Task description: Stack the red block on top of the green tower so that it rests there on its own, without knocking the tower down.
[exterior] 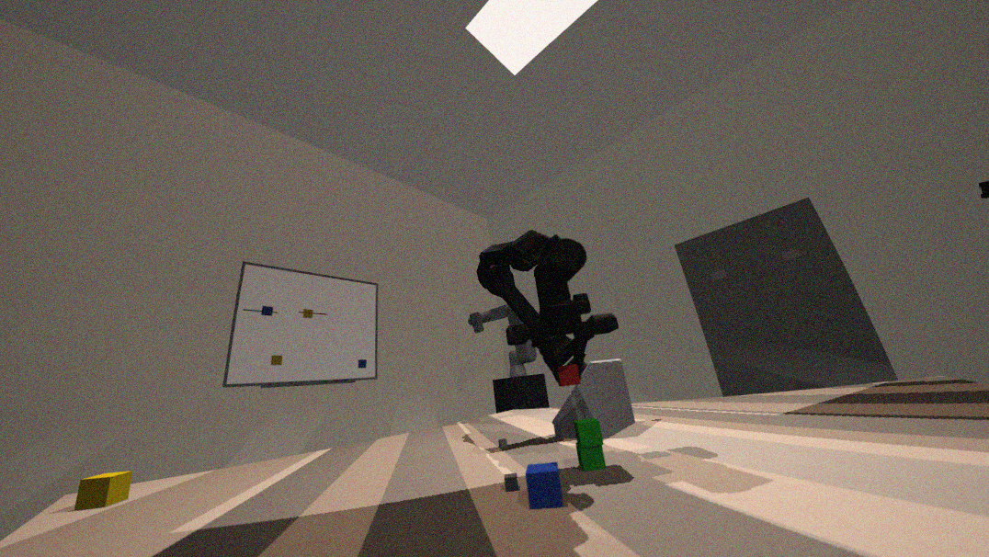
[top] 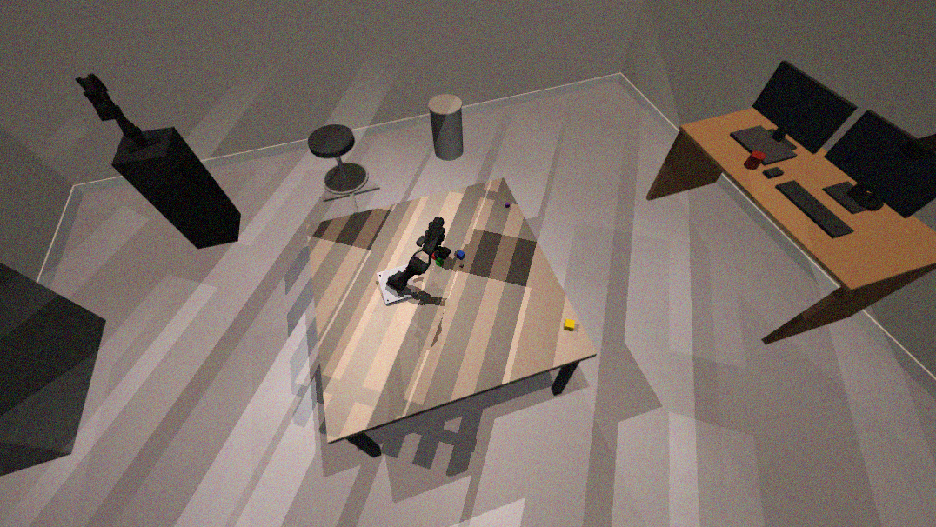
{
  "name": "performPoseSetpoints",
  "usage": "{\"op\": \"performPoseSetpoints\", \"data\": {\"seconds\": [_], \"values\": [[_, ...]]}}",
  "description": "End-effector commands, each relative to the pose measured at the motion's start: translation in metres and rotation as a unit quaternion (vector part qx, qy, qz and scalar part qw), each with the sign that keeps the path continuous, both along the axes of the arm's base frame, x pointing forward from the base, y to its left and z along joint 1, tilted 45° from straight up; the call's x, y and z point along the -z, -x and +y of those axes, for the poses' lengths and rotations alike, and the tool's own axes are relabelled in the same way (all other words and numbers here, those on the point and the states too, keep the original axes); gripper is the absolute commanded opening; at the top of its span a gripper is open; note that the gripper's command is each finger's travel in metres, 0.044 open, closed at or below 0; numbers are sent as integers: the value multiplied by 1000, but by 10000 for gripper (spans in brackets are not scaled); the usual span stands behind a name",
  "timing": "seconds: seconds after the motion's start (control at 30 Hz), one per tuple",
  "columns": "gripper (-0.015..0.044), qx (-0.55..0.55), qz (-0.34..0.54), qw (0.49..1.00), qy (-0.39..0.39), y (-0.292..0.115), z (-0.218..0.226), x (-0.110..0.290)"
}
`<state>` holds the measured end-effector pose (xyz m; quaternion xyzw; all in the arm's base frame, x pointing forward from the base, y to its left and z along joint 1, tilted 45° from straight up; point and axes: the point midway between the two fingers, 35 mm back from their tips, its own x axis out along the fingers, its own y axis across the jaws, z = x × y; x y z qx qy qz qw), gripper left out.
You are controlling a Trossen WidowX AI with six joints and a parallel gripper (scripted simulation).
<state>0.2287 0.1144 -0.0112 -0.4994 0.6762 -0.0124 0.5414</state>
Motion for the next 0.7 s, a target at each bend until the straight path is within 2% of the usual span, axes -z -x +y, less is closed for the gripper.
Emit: {"op": "performPoseSetpoints", "data": {"seconds": [0.0, 0.5, 0.67], "values": [[0, 1, 0, 1000, 0, 0, 0, 0], [0, 5, -1, 1000, -3, -24, 27, 17], [0, 5, -1, 1000, -3, -25, 21, 24]]}}
